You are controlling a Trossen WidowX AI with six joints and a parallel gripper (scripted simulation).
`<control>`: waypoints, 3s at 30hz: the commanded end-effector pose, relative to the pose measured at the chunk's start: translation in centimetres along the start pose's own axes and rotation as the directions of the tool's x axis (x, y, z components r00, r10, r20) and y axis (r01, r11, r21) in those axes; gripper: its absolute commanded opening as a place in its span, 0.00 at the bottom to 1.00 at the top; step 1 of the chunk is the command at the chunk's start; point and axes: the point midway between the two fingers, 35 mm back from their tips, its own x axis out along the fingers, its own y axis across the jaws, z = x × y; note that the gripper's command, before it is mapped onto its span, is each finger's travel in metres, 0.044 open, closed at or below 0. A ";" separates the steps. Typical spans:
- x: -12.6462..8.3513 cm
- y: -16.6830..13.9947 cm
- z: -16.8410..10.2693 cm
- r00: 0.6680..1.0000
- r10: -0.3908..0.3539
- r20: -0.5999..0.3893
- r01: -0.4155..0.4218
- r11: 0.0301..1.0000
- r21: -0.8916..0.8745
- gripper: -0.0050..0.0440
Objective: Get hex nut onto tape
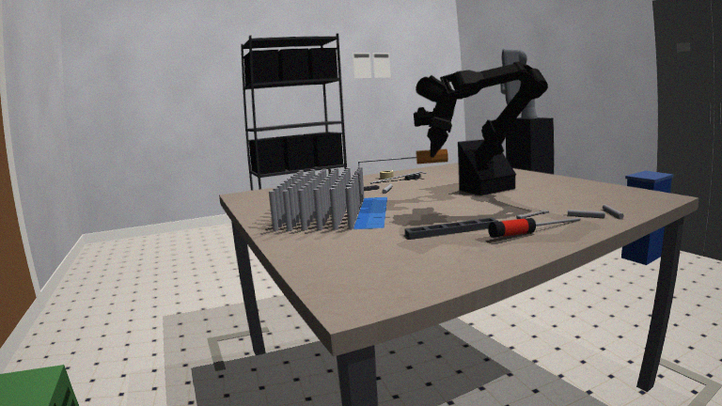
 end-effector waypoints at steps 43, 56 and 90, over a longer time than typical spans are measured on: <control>11.0 -1.7 -2.1 0.998 0.045 0.038 -0.044 0.999 -0.022 0.00; 11.7 -1.8 -0.6 0.998 0.045 0.038 -0.044 0.999 -0.022 0.00; 13.3 -1.8 3.9 0.998 0.043 0.038 -0.042 0.999 -0.020 0.00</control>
